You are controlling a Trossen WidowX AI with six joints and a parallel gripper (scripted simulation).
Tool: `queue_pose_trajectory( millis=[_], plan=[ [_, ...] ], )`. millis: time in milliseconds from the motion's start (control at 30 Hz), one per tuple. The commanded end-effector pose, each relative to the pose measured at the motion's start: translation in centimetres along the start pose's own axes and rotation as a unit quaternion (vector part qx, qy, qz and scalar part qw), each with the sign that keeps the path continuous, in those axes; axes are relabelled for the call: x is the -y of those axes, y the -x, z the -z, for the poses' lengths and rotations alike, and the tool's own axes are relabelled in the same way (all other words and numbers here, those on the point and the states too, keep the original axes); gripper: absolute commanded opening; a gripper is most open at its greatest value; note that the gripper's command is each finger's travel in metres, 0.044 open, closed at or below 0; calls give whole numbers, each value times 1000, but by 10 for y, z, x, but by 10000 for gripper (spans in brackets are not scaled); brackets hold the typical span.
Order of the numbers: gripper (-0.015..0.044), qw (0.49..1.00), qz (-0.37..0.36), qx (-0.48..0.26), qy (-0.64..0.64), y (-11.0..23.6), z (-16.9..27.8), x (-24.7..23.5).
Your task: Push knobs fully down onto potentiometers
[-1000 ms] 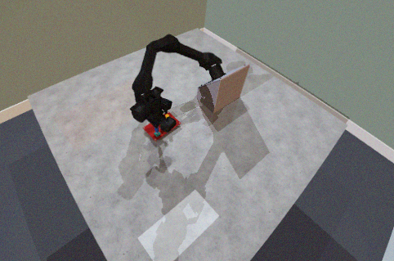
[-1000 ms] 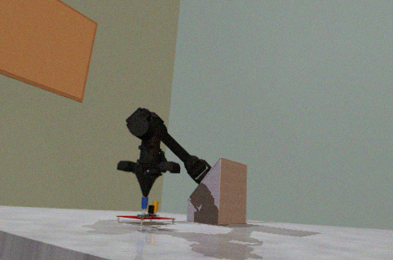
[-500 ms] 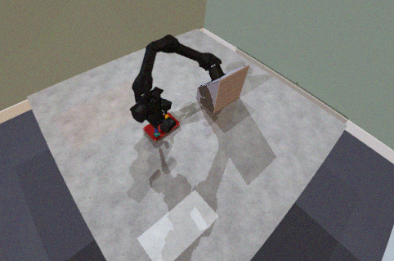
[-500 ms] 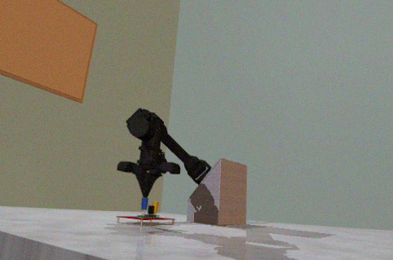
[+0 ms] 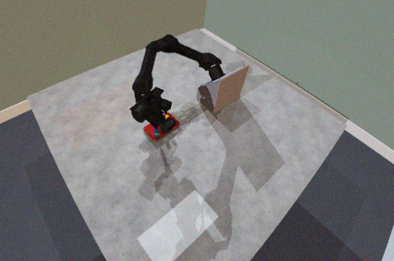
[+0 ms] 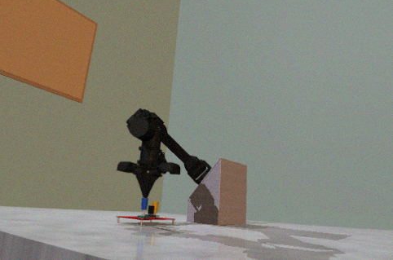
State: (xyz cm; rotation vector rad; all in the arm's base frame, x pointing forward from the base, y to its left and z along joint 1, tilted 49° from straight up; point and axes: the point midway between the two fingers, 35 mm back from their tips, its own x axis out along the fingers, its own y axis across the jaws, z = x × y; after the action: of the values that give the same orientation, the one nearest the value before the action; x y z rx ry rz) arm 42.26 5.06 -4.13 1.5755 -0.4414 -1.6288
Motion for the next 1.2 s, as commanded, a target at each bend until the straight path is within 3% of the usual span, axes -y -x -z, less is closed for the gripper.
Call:
queue_pose_trajectory(
  millis=[0,1167],
  plan=[
    [0,1000,0,4,-6,-9,0,-3],
    [0,1000,-1,4,-6,-20,0,-3]
  ],
)
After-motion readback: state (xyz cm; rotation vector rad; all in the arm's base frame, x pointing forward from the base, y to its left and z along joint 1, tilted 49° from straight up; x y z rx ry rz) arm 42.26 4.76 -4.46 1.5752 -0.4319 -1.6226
